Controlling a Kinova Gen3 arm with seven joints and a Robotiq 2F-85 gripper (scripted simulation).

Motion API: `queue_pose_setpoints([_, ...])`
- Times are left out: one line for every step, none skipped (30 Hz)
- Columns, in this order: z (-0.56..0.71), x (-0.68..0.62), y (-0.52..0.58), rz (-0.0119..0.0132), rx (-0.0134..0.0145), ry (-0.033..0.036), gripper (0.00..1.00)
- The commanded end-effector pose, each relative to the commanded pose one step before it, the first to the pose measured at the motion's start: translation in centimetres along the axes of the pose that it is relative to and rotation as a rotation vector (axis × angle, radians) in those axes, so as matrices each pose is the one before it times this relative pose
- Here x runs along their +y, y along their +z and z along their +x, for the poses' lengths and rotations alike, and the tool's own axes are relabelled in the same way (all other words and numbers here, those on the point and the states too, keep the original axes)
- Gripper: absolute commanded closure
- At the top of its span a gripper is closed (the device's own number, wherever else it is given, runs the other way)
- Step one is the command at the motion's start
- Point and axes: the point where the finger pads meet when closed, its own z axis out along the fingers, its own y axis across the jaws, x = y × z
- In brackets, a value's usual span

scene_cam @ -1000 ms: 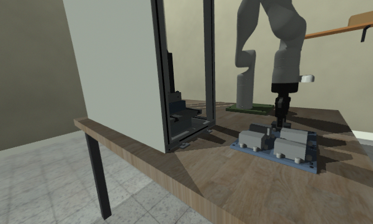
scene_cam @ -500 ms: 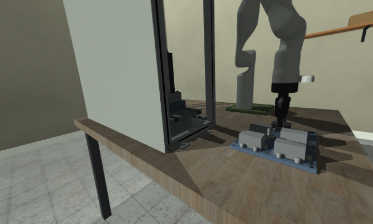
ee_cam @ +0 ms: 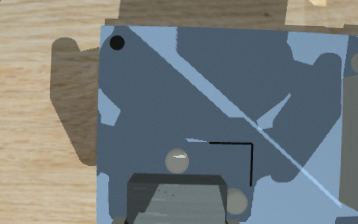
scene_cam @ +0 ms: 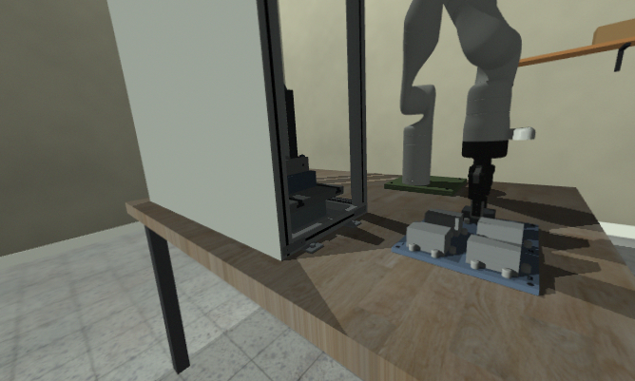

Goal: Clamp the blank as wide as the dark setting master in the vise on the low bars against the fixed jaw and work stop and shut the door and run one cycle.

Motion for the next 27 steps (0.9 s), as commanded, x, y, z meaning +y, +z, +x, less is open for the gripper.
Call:
queue_pose_setpoints([0.036,0.046,-0.045,-0.00141,0.00097,-0.00001,0.9])
queue_pose_setpoints([0.0,0.0,0.0,0.0,0.0,0.0,0.9])
queue_pose_setpoints([0.0,0.0,0.0,0.0,0.0,0.0,0.9])
queue_pose_setpoints([0.0,0.0,0.0,0.0,0.0,0.0,0.9])
queue_pose_setpoints([0.0,0.0,0.0,0.0,0.0,0.0,0.9])
queue_pose_setpoints([0.0,0.0,0.0,0.0,0.0,0.0,0.9])
queue_pose_setpoints([0.0,0.0,0.0,0.0,0.0,0.0,0.0])
queue_pose_setpoints([0.0,0.0,0.0,0.0,0.0,0.0,0.0])
queue_pose_setpoints([0.0,0.0,0.0,0.0,0.0,0.0,0.0])
queue_pose_setpoints([0.0,0.0,0.0,0.0,0.0,0.0,0.0])
queue_pose_setpoints([0.0,0.0,0.0,0.0,0.0,0.0,0.0])
queue_pose_setpoints([0.0,0.0,0.0,0.0,0.0,0.0,0.0])
queue_pose_setpoints([0.0,0.0,0.0,0.0,0.0,0.0,0.0])
queue_pose_setpoints([0.0,0.0,0.0,0.0,0.0,0.0,0.0])
queue_pose_setpoints([0.0,0.0,0.0,0.0,0.0,0.0,0.0])
queue_pose_setpoints([0.0,0.0,0.0,0.0,0.0,0.0,0.0])
queue_pose_setpoints([0.0,0.0,0.0,0.0,0.0,0.0,0.0])
queue_pose_setpoints([0.0,0.0,0.0,0.0,0.0,0.0,0.0])
queue_pose_setpoints([0.0,0.0,0.0,0.0,0.0,0.0,0.0])
queue_pose_setpoints([0.0,0.0,0.0,0.0,0.0,0.0,0.0])
queue_pose_setpoints([0.0,0.0,0.0,0.0,0.0,0.0,0.0])
queue_pose_setpoints([0.0,0.0,0.0,0.0,0.0,0.0,0.0])
queue_pose_setpoints([0.0,0.0,0.0,0.0,0.0,0.0,0.0])
queue_pose_setpoints([-0.001,-0.002,0.003,0.00008,-0.00003,0.0,0.0])
queue_pose_setpoints([0.0,0.0,0.0,0.0,0.0,0.0,0.0])
queue_pose_setpoints([0.0,0.0,0.0,0.0,0.0,0.0,0.0])
queue_pose_setpoints([0.0,0.0,0.0,0.0,0.0,0.0,0.0])
